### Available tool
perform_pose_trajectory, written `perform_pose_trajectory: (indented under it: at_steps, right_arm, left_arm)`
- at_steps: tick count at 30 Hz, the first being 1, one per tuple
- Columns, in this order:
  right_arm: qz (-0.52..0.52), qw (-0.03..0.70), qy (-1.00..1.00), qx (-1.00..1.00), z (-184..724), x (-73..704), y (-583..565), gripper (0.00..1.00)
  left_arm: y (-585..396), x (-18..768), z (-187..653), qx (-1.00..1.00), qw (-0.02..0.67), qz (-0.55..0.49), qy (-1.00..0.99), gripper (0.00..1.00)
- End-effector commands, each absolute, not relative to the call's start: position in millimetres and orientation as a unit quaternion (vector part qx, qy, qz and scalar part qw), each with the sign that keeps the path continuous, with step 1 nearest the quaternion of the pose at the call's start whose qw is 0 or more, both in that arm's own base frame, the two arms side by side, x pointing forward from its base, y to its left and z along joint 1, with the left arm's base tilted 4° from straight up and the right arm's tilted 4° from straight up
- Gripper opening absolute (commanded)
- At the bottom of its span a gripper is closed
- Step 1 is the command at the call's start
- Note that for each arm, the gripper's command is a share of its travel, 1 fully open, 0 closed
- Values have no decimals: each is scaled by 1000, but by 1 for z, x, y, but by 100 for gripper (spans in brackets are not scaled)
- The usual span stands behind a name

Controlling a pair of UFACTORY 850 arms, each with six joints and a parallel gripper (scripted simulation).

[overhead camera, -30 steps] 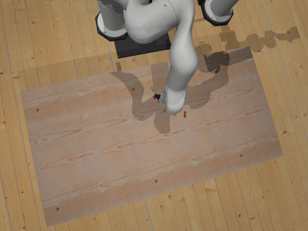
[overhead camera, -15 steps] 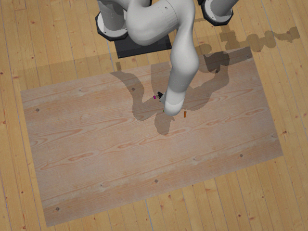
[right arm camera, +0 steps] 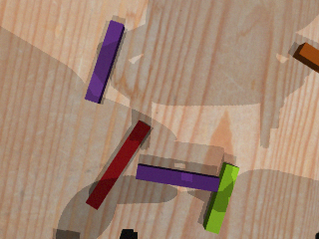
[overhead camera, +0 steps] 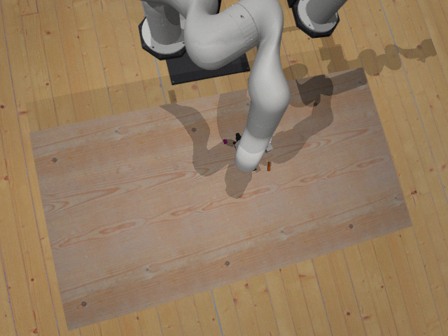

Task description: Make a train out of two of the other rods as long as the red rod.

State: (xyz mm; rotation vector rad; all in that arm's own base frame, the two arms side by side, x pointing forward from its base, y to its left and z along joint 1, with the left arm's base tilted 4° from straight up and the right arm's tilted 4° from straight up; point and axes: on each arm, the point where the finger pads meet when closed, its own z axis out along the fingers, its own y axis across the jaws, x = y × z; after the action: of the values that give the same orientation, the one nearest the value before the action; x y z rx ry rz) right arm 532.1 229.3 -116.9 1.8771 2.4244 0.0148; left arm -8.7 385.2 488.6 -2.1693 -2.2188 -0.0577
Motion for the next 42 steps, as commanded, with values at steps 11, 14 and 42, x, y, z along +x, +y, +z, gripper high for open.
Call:
perform_pose_trajectory:
  at_steps: [11,14,42]
  right_arm:
    - [-2,33,699,714,-117,544,227,100]
    - [-2,34,691,722,-118,545,227,100]
    - [-2,35,685,728,-118,546,227,26]
  left_arm:
    - [385,-9,489,-699,20,-19,-715,100]
    - [385,-9,489,-699,20,-19,-715,100]
    - [385,-9,489,-699,20,-19,-715,100]
